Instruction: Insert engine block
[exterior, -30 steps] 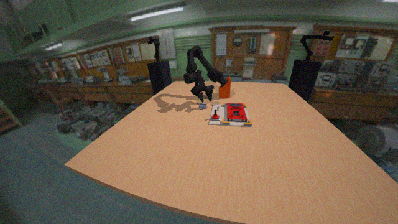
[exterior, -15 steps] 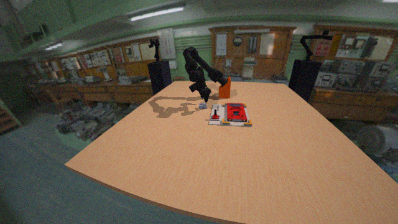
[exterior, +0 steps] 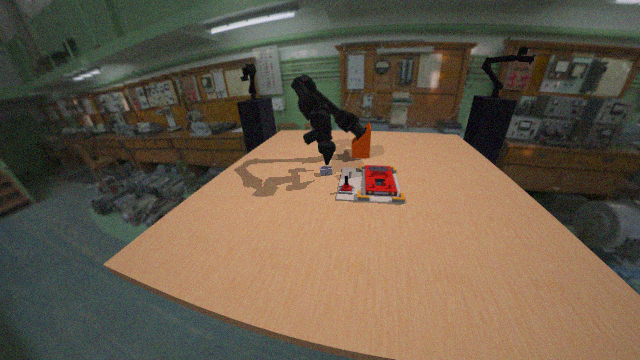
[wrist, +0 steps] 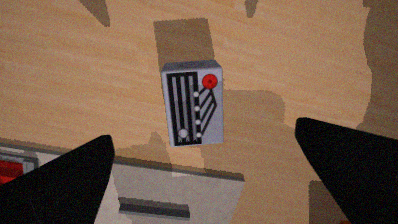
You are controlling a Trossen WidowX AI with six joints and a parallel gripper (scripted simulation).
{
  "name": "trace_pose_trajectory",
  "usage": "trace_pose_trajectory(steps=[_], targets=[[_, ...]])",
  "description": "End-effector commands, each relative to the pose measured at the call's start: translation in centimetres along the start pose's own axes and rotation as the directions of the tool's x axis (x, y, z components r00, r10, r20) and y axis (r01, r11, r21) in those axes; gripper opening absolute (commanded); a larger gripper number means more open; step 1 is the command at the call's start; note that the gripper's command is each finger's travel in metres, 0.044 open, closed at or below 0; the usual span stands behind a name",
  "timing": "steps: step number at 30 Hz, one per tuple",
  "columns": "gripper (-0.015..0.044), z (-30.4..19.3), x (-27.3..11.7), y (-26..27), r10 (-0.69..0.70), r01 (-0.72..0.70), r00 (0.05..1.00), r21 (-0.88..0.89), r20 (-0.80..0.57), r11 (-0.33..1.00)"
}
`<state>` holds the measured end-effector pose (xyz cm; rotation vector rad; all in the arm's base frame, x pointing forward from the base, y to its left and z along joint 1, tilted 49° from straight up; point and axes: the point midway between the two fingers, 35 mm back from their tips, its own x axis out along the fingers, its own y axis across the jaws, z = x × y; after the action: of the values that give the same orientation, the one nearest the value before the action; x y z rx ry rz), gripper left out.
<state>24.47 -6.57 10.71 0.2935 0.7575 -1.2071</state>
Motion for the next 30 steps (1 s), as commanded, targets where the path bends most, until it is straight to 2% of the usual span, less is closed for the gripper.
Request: trace_pose_trajectory(steps=[1, 25, 30], targets=[[0.044, 0.0, 0.5, 0.5, -0.004, 0.004, 1.0, 0.001, 0.006, 1.0], [0.044, 0.1, 4.2, 0.4, -0.004, 0.004, 1.0, 0.002, 0.008, 1.0], [0.0309, 0.1, 4.2, 0.4, -0.004, 0.004, 1.0, 0.002, 0.008, 1.0]])
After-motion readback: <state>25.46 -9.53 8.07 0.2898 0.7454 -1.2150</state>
